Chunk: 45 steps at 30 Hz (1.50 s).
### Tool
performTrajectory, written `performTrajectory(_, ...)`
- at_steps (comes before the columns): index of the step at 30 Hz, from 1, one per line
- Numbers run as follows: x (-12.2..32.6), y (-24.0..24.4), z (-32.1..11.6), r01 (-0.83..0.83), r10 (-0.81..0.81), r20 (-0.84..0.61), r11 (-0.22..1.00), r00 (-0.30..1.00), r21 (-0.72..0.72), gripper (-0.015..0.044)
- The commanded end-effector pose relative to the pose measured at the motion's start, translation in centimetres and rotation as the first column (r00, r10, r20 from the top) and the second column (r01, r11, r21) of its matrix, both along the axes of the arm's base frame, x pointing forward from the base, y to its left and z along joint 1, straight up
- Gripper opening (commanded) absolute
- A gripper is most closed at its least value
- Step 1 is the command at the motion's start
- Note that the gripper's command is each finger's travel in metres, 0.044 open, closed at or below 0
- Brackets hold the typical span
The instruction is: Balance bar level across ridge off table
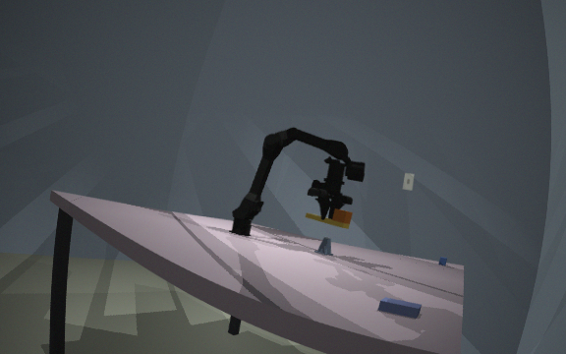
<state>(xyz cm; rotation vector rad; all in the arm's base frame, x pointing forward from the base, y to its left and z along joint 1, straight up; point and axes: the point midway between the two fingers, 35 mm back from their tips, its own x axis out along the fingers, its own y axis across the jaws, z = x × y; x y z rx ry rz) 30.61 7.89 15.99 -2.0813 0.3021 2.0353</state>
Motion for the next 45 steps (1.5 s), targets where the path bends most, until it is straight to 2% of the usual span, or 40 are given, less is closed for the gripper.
performTrajectory(1, -0.2, 0.0, -0.1, -0.015, 0.015, 0.008, 1.0, 1.0, 0.004, 0.0)
performTrajectory(25, -0.3, -0.4, -3.9, -0.025, 0.025, 0.008, 1.0, 1.0, 0.004, 0.0)
performTrajectory(45, -0.3, -0.5, -4.1, -0.025, 0.025, 0.008, 1.0, 1.0, 0.004, 0.0)
